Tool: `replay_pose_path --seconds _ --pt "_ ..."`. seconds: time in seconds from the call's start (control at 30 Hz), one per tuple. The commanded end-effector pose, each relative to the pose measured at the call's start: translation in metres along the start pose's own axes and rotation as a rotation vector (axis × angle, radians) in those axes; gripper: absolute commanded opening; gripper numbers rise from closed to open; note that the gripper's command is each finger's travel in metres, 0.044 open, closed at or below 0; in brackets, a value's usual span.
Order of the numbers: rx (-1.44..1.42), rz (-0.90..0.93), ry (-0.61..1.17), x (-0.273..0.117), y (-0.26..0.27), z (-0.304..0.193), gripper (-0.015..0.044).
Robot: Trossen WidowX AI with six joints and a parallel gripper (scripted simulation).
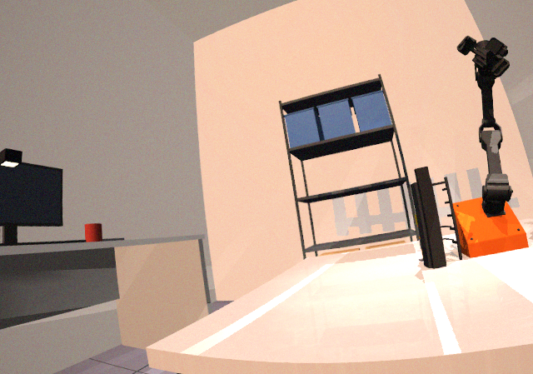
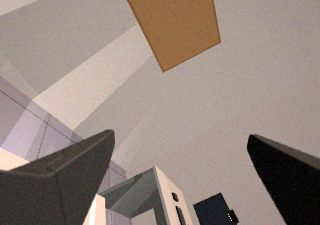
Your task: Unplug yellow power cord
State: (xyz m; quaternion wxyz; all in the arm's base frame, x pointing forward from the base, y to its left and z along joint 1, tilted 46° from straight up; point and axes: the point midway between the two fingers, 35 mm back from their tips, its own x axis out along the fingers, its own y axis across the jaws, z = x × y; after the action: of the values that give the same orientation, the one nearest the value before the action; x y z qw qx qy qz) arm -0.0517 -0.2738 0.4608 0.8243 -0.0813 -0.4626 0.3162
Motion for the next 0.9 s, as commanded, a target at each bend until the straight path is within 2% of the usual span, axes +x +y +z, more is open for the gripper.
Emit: replay_pose_path --seconds 0.0,0.1,0.27,0.63,0.87 --pt "0.000 0.002 0.002 0.001 0.001 0.000 0.0374" --pt "0.006 0.035 0.034 0.018 0.013 0.005 0.0295" --pt "0.039 0.144 0.169 0.080 0.060 0.012 0.0164" --pt "0.112 0.258 0.497 0.186 0.143 -0.020 0.0160" --pt "0.199 0.247 0.814 0.256 0.191 -0.091 0.0160"
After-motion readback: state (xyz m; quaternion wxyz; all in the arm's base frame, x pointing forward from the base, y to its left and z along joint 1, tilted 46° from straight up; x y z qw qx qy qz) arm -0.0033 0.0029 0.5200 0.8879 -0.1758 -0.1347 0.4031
